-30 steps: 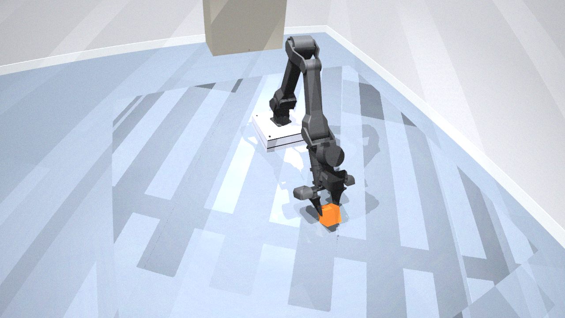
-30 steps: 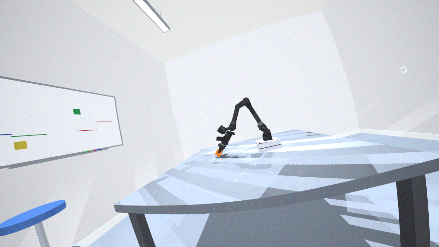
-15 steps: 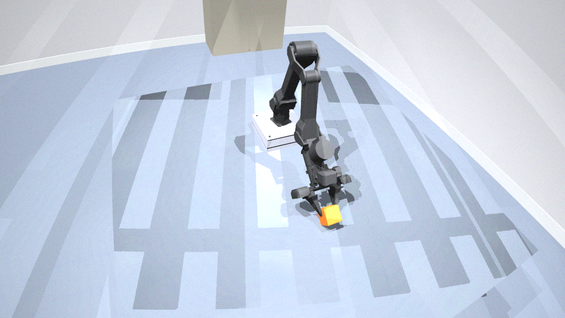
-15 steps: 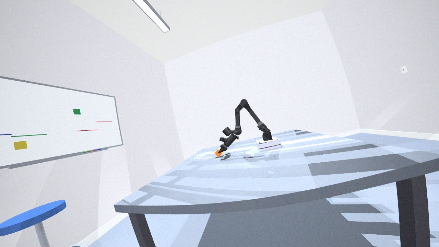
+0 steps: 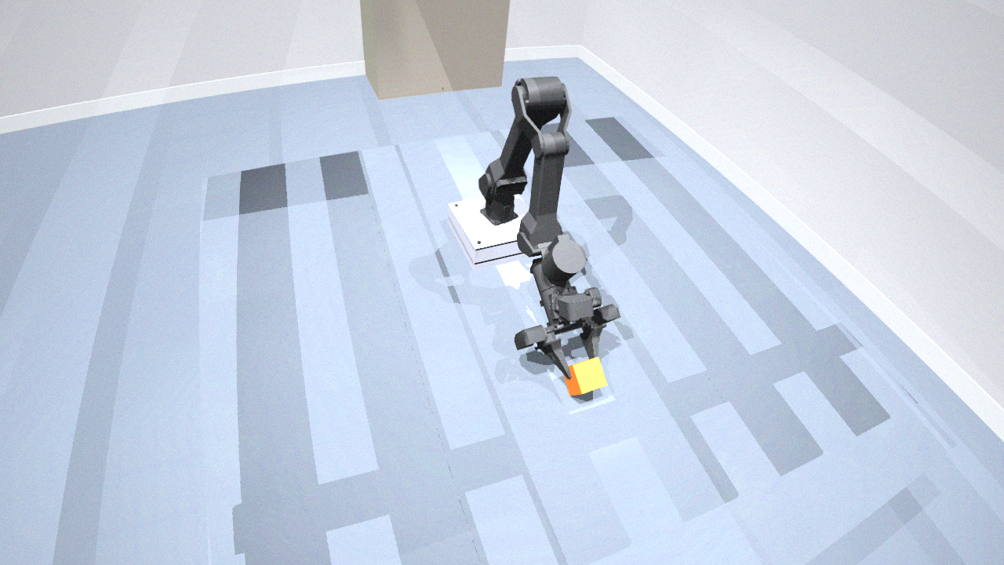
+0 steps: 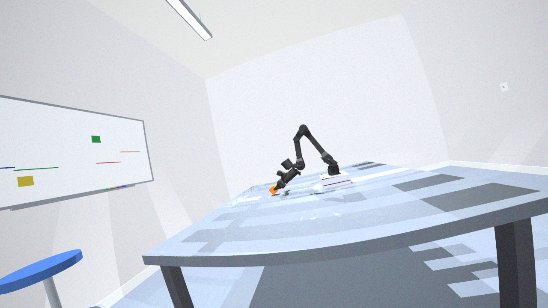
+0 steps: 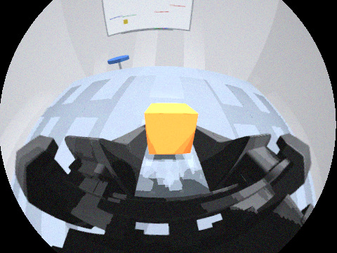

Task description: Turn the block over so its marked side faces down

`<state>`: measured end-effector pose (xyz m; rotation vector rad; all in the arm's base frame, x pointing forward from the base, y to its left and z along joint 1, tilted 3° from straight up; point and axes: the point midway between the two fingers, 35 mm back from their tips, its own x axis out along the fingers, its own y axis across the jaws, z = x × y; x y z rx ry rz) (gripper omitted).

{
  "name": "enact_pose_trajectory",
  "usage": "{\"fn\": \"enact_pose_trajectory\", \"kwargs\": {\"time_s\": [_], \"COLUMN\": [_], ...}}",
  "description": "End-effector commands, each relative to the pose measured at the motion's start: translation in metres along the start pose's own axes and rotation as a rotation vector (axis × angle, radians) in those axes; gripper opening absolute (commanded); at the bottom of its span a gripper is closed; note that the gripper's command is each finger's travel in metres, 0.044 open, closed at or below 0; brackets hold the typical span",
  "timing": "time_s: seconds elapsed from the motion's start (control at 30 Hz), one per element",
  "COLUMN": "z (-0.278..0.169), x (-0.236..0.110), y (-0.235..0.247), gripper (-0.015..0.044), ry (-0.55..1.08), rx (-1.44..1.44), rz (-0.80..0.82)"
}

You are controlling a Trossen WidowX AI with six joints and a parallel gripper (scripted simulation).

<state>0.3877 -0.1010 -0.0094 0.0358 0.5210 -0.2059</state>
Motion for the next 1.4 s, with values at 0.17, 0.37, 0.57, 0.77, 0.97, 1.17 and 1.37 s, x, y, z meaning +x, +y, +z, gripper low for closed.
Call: {"fn": "enact_pose_trajectory", "kwargs": {"time_s": [0.17, 0.37, 0.57, 0.77, 0.97, 1.17, 1.37], "z": [0.0006, 0.0006, 0.0006, 0.0006, 0.0006, 0.0006, 0.0006], "x": [-0.0007, -0.0007, -0.0007, -0.0007, -0.0007, -0.0007, -0.0007], "y": [0.0005, 0.0005, 0.0005, 0.0005, 0.0005, 0.0005, 0.0005], "gripper": [0.0000, 0.0131, 0.0289, 0.0440, 0.0440, 0.0440, 0.0440], "ry": [-0.007, -0.007, -0.007, -0.007, -0.007, -0.007, -0.007], "rx": [-0.001, -0.001, -0.001, -0.001, -0.001, -0.001, -0.001], "rz": [0.003, 0.003, 0.003, 0.003, 0.003, 0.003, 0.003]}}
